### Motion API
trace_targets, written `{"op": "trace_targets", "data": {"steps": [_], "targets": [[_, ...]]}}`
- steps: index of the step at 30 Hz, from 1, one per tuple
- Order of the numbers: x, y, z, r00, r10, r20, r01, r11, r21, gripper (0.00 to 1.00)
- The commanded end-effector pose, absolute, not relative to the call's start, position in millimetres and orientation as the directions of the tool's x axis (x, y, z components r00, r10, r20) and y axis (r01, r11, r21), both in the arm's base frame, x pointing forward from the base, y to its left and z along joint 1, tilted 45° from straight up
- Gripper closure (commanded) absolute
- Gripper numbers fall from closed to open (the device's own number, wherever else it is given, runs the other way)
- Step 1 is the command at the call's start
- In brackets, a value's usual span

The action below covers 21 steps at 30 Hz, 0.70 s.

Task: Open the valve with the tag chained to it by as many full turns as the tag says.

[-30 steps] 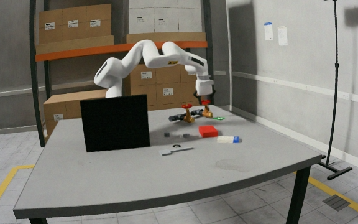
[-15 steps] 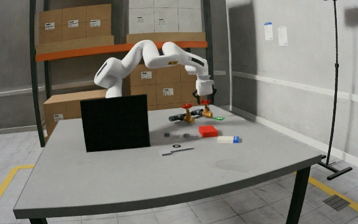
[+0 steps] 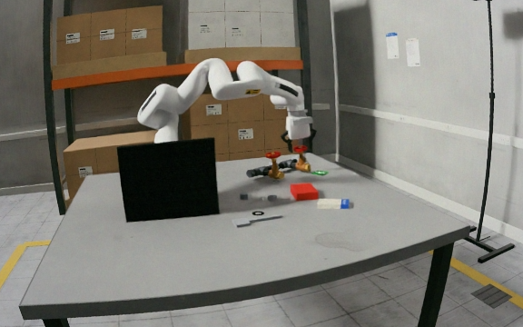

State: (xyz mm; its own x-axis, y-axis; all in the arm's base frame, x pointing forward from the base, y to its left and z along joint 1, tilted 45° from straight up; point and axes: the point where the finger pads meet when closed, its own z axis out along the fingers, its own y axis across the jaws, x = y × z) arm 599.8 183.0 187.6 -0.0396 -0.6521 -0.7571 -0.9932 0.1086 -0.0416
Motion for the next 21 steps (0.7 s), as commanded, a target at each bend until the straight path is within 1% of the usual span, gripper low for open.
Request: {"op": "trace_targets", "data": {"steps": [1,7,13,15,21], "targets": [[600.9,181.6,189.4,-0.04,-0.651,-0.758,-0.993,0.112,-0.044,0.0],[600.9,181.6,189.4,-0.06,-0.649,-0.758,-0.992,0.125,-0.029,0.0],[600.9,181.6,189.4,-0.177,-0.629,-0.757,-0.978,0.201,0.061,0.0],[600.9,181.6,189.4,-0.177,-0.629,-0.757,-0.978,0.201,0.061,0.0],[600.9,181.6,189.4,-0.422,-0.557,-0.716,-0.9,0.356,0.253,0.0]]}}
